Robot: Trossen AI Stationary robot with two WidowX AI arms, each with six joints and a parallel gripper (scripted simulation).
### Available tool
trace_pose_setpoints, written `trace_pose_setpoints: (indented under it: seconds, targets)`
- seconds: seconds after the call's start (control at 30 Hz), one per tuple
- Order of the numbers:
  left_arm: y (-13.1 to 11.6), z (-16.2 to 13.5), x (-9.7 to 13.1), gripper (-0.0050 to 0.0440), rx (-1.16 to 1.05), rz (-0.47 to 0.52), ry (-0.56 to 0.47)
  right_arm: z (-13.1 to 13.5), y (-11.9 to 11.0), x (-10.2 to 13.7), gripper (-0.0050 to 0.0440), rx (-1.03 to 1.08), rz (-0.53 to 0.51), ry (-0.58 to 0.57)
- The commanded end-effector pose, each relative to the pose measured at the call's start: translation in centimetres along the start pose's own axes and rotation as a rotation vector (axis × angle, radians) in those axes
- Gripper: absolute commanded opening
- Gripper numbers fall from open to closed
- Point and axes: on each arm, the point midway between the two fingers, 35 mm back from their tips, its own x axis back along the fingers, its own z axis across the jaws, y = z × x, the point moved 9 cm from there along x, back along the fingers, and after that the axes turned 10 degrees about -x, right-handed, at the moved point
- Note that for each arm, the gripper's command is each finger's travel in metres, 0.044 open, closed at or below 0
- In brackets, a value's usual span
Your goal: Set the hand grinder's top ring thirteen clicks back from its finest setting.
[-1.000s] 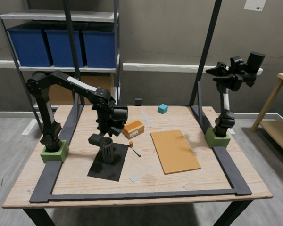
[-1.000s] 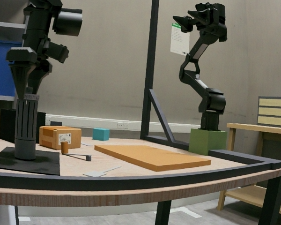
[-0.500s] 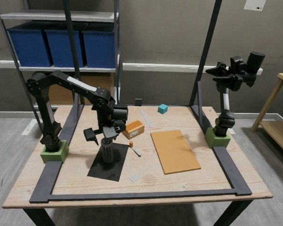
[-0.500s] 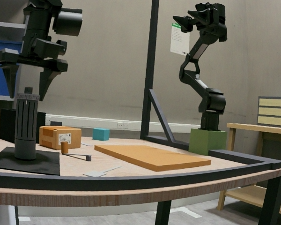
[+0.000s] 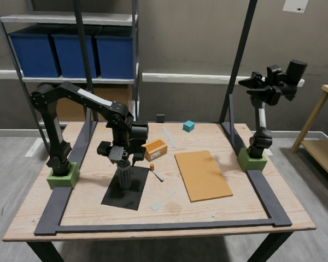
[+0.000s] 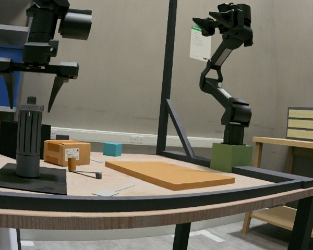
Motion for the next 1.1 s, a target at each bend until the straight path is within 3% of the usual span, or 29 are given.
trace_pose_setpoints:
  seconds: [0.0,0.23,0.83,1.07]
  targets:
    - [0.34,0.04,0.01,0.0400,-0.010,-0.002,0.000,0.30,-0.01,0.86,0.0400,-0.060,0.003,0.033]
    - [0.34,0.04,0.01,0.0400,-0.010,-0.002,0.000,0.29,-0.01,0.86,0.0400,-0.060,0.003,0.033]
    - [0.34,0.04,0.01,0.0400,-0.010,-0.002,0.000,0.09,0.06,0.87,0.0293,-0.053,0.007,0.034]
    - [0.34,0.04,0.01,0.0400,-0.010,-0.002,0.000,0.09,0.06,0.87,0.0290,-0.053,0.007,0.034]
